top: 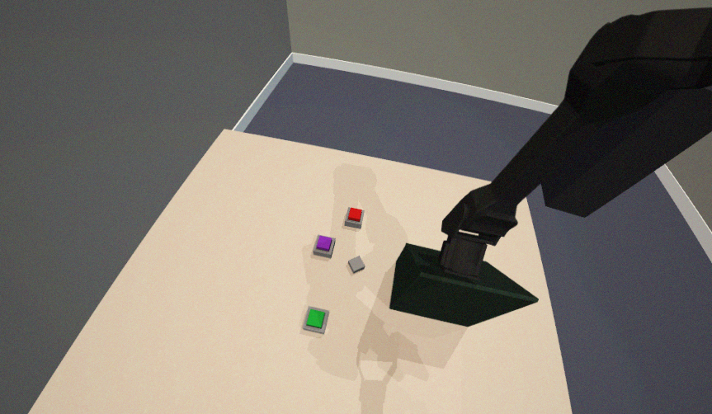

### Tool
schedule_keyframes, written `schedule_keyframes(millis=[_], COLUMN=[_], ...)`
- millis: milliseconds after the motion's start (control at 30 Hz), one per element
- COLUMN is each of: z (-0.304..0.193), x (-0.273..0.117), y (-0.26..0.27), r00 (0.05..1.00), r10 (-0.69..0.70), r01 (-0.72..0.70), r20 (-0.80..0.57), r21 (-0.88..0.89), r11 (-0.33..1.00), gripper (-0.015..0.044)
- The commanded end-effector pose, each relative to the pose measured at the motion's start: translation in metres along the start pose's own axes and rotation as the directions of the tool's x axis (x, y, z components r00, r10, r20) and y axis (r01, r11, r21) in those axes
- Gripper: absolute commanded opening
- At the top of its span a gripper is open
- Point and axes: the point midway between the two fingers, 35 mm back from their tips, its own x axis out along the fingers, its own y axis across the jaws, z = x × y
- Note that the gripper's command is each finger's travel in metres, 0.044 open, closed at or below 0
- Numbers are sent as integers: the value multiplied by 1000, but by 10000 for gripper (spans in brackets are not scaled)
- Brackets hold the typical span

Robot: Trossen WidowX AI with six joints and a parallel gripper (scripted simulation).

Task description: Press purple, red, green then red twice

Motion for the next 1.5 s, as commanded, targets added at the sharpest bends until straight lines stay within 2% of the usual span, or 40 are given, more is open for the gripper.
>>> schedule_keyframes(millis=[0,100,300,533,767,933,1100,1300,1467], z=[4,55,110,163,185,183,165,123,73], x=[-3,-53,-127,-240,-354,-433,-506,-580,-627], y=[2,23,36,28,-6,-43,-87,-147,-200], r00=[1000,968,857,617,332,127,-56,-225,-309], r10=[7,87,137,111,-14,-154,-315,-522,-690], r01=[-7,-78,-101,-38,73,150,205,237,247], r20=[16,236,497,779,943,980,948,823,654], r21=[-3,-47,-100,-111,-10,135,319,566,756], r11=[1000,996,990,993,997,979,925,790,606], gripper=[400,400,400,400,400,400,400,400,400])
